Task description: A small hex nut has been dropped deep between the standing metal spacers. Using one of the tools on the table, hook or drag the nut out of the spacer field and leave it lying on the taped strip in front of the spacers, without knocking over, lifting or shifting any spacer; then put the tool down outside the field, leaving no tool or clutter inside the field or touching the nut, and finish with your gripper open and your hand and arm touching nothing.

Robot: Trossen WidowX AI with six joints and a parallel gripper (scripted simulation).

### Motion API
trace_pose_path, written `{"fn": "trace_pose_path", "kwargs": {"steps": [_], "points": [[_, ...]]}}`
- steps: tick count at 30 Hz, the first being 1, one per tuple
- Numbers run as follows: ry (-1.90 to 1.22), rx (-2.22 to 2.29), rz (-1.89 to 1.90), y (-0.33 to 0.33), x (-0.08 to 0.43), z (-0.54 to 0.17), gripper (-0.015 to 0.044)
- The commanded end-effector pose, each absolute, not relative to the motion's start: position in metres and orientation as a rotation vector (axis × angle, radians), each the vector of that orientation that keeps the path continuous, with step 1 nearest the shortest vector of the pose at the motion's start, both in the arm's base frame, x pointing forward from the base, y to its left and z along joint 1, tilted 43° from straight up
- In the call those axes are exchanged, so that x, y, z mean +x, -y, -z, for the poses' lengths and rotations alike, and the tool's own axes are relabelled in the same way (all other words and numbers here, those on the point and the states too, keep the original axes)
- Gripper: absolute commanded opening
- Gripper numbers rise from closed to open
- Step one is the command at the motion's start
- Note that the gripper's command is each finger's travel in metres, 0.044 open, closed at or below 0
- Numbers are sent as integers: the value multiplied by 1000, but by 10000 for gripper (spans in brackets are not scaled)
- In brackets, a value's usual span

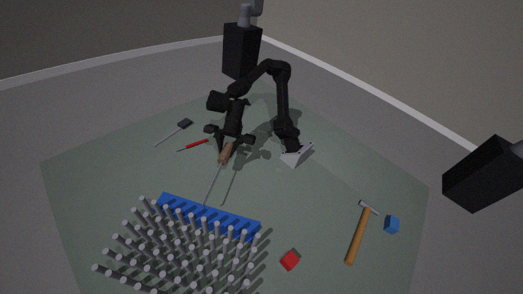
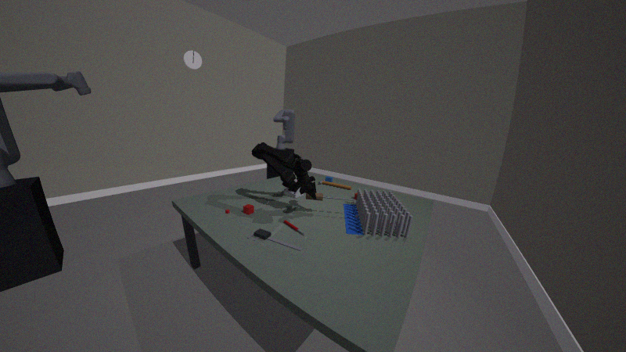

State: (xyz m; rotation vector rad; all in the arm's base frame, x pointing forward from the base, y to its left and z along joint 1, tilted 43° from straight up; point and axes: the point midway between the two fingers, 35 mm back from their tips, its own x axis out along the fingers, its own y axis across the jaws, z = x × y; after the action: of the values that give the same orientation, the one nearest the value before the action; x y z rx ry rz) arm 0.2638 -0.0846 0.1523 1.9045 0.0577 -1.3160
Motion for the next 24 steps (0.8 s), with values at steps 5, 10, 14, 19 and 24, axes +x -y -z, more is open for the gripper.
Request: {"fn": "trace_pose_path", "kwargs": {"steps": [5, 10, 14, 19, 24], "points": [[-55, 1910, 1312, 56, 267, -183, 0], [-52, 1909, 1305, 39, 266, -201, 0], [-70, 1875, 1301, 49, 266, -193, 0], [-132, 1741, 1265, 53, 267, -200, 0], [-193, 1600, 1230, 58, 267, -207, 0]]}}
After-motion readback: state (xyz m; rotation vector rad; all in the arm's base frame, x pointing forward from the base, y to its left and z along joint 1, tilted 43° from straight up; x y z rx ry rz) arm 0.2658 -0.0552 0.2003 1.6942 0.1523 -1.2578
